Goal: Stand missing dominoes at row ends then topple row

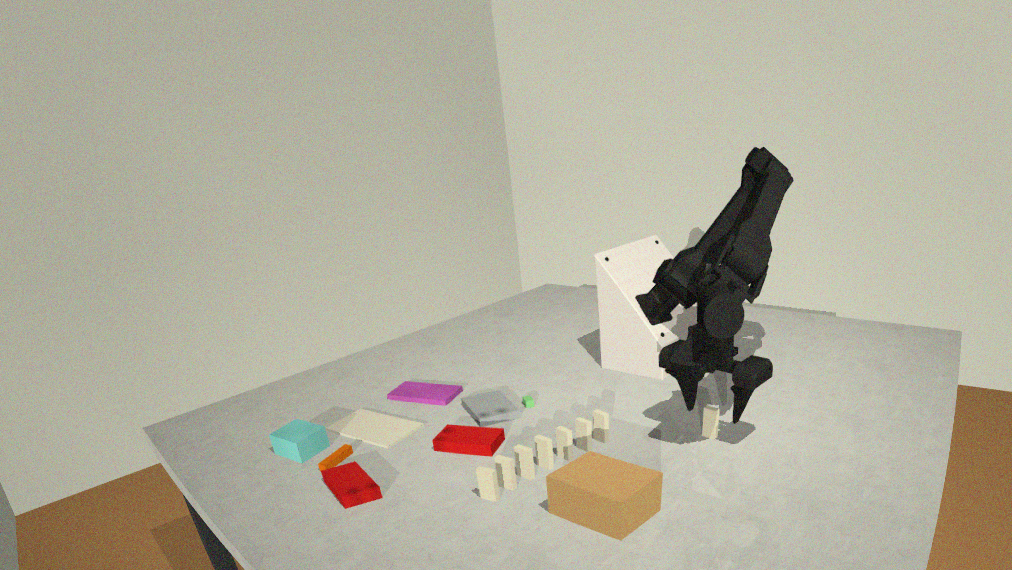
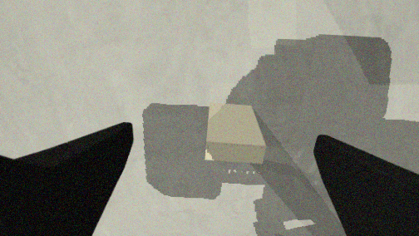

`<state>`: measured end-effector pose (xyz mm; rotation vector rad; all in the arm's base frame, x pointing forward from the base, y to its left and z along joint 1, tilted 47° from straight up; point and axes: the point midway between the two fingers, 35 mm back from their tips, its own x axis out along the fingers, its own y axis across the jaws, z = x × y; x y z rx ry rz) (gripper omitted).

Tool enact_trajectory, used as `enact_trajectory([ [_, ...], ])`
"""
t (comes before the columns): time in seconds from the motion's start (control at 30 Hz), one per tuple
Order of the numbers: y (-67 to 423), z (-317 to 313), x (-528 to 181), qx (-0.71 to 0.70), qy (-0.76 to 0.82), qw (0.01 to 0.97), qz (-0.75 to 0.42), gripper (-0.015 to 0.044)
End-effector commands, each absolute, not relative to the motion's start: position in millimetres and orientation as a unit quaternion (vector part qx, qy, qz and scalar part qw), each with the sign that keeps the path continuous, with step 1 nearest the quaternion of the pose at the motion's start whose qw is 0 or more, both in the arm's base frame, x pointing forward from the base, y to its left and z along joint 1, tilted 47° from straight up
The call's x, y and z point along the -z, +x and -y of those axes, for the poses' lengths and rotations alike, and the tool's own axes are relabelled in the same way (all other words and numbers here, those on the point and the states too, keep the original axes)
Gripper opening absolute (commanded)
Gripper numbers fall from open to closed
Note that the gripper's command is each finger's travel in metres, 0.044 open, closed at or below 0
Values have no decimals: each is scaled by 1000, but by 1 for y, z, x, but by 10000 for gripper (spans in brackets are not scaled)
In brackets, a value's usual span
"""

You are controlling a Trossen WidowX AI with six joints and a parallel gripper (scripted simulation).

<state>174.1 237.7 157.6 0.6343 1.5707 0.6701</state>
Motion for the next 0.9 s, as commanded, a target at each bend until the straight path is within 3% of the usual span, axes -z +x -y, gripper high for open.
enact_trajectory([
  [0.0, 173, -241, -149, -285, 275, 612, -685, 440],
  [0.17, 172, -245, -146, -285, 275, 612, -685, 440],
  [0.6, 172, -245, -146, -285, 275, 612, -685, 107],
  [0.87, 172, -245, -146, -285, 275, 612, -685, 107],
])
